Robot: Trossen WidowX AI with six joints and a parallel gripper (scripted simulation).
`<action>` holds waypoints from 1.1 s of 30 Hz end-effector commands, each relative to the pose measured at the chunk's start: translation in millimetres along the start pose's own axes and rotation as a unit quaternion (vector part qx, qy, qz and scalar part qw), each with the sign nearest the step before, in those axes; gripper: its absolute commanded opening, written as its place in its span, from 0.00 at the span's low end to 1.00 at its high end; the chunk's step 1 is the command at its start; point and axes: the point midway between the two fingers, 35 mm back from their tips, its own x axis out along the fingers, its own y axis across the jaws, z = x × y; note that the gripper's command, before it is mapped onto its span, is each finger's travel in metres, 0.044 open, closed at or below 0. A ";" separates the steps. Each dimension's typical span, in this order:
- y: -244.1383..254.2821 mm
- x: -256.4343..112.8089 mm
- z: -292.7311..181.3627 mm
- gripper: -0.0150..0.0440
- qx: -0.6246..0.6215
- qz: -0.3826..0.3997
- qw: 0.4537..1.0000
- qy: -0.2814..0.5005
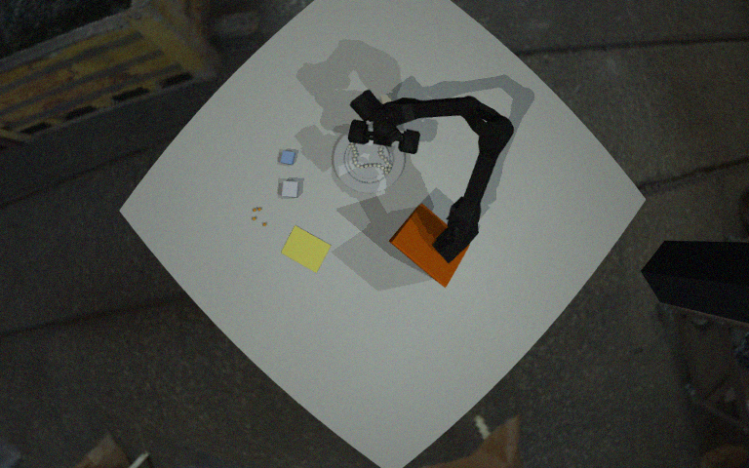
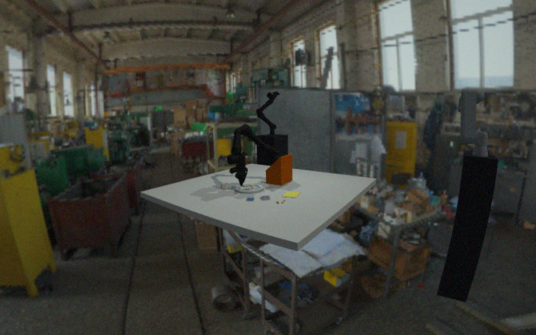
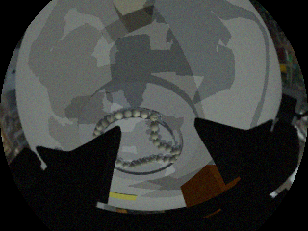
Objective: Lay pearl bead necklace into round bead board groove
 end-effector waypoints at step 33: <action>4.4 9.2 -6.5 0.46 0.031 0.007 0.999 -0.005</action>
